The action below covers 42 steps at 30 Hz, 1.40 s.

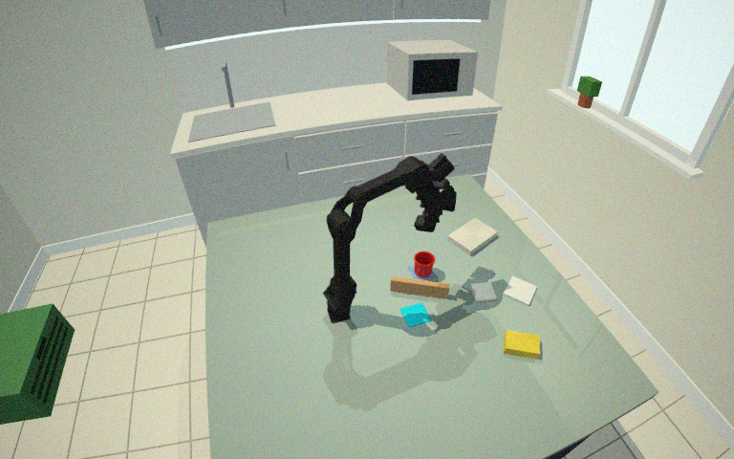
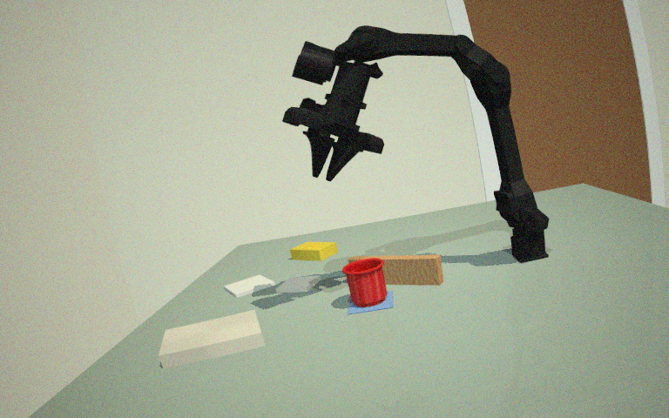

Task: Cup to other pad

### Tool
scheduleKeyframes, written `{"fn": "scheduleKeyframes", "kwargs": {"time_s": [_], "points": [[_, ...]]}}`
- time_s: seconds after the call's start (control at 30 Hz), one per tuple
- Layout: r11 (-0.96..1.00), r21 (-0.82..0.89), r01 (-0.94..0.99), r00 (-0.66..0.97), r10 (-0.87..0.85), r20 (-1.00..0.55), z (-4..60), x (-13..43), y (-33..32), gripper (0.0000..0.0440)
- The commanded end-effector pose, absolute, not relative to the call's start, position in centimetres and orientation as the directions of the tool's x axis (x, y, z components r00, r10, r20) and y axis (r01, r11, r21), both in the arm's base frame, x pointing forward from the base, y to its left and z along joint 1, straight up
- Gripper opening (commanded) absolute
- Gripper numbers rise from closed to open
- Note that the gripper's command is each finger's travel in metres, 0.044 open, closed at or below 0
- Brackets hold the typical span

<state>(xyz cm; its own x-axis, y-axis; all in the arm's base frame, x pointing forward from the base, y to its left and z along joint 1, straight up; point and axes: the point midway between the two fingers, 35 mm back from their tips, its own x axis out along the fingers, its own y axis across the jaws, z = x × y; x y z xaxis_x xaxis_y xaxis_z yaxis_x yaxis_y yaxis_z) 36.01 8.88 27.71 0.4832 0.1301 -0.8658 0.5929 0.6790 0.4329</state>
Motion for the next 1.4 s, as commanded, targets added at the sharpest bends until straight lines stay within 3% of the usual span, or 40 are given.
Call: {"fn": "scheduleKeyframes", "kwargs": {"time_s": [0.0, 0.83, 1.37], "points": [[0.665, 0.375, 0.645, 0.417, 0.105, -0.903, 26.3, 36.0, 8.7, 0.0132], [0.632, 0.027, 0.775, 0.049, -0.018, -0.999, 19.4, 33.8, 7.4, 0.0159], [0.598, -0.122, 0.792, -0.087, -0.088, -0.992, 14.9, 32.9, 7.0, 0.0173]]}}
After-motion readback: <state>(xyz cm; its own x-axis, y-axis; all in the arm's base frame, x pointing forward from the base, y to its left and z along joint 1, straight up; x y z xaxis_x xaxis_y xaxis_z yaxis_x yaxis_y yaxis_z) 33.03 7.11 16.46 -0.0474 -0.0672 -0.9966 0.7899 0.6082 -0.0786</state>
